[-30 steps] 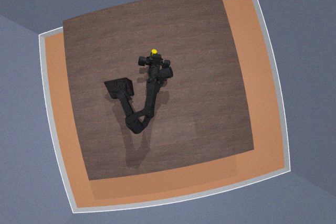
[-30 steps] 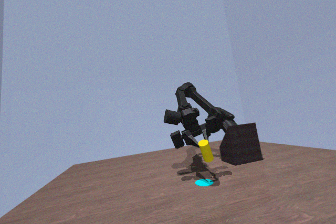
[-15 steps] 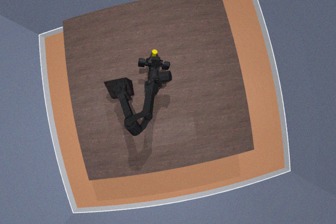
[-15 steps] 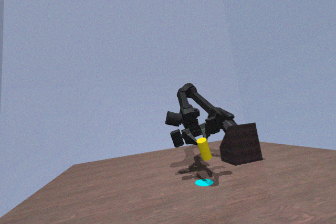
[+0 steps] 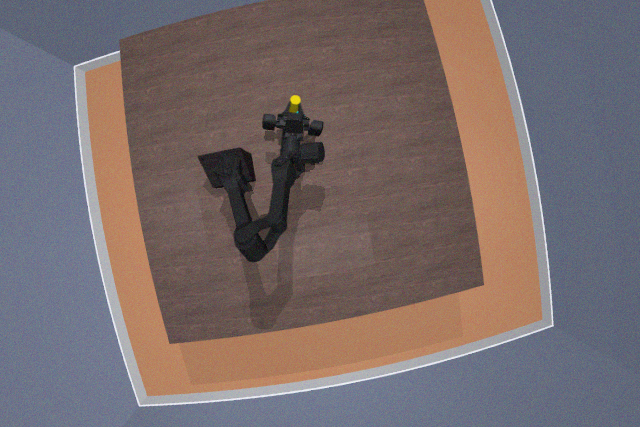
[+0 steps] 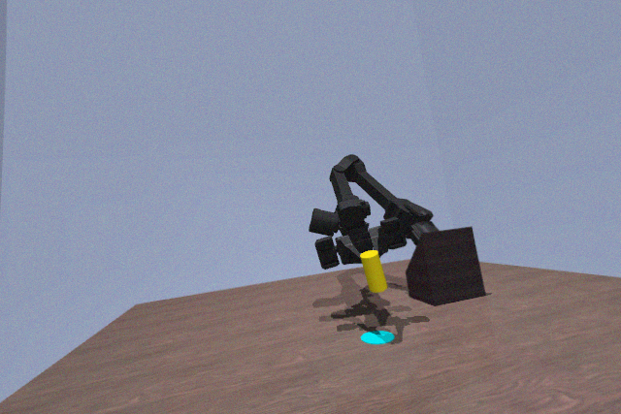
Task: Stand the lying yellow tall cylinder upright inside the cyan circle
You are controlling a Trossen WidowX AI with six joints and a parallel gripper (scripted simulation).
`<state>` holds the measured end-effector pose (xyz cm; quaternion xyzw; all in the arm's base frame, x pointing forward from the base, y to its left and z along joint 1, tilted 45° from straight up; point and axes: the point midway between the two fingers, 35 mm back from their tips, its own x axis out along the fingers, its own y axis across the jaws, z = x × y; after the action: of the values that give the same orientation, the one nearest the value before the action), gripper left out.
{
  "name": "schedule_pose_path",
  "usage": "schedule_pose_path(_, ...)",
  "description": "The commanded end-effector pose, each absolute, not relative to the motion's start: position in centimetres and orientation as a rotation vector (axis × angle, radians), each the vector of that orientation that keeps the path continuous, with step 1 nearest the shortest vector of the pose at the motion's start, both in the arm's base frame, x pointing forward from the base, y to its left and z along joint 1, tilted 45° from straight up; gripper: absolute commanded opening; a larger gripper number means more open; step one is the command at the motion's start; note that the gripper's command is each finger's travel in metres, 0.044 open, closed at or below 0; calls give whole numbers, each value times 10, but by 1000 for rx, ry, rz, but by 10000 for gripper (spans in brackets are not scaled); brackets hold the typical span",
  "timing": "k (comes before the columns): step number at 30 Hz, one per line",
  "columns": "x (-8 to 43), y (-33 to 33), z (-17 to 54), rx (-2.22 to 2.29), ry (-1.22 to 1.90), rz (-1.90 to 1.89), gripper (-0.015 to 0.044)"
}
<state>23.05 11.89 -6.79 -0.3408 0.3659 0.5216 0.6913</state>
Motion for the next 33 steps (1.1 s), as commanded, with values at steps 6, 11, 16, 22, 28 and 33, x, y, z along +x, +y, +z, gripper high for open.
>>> schedule_pose_path(6, 228, 118, -62, -760, 731, 1180, 105)
schedule_pose_path(11, 227, 117, -58, -762, 687, 1182, 105)
schedule_pose_path(16, 226, 117, -54, -765, 643, 1184, 105)
schedule_pose_path(22, 225, 116, -50, -770, 590, 1184, 105)
schedule_pose_path(28, 224, 115, -45, -777, 537, 1184, 105)
schedule_pose_path(33, 223, 114, -42, -782, 505, 1183, 105)
